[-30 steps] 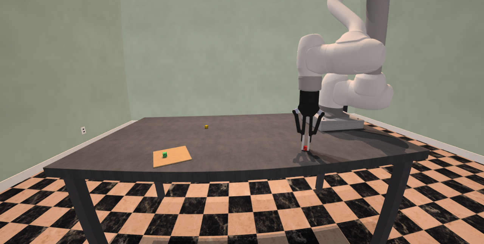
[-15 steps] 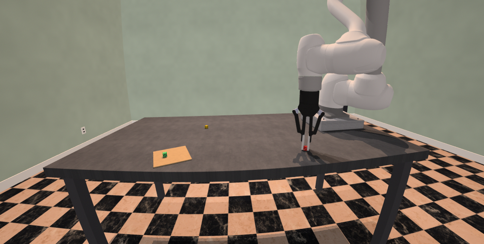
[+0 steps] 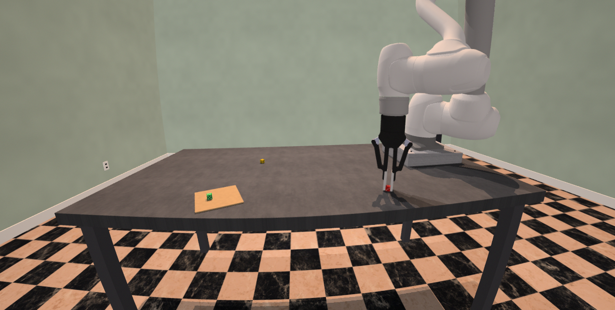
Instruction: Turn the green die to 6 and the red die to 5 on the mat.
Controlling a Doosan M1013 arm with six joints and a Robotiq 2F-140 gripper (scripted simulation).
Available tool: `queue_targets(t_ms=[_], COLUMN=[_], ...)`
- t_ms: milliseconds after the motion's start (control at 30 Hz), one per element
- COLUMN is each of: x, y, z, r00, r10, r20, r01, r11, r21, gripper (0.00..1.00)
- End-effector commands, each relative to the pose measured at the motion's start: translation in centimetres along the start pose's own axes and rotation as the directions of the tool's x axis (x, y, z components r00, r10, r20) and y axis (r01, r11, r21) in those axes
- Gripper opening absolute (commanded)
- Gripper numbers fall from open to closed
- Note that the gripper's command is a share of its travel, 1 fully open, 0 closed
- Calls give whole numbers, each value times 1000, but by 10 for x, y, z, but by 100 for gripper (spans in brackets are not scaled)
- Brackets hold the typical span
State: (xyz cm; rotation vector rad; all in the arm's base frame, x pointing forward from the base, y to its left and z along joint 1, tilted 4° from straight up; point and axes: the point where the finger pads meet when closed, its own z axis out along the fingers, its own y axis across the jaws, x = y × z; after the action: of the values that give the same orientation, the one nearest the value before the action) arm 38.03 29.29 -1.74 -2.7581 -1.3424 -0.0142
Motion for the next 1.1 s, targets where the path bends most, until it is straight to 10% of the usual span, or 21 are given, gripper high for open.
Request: queue_targets(t_ms=[0, 433, 1067], x=[0, -1, 7], y=[-2, -2, 5], z=[-4, -86, -100], r00=[1000, 1000, 1000], r10=[-1, -1, 12], r20=[-1, -1, -1], r01=[1, 1, -12], r11=[1000, 1000, 1000], r21=[4, 4, 4], gripper=[16, 16, 16])
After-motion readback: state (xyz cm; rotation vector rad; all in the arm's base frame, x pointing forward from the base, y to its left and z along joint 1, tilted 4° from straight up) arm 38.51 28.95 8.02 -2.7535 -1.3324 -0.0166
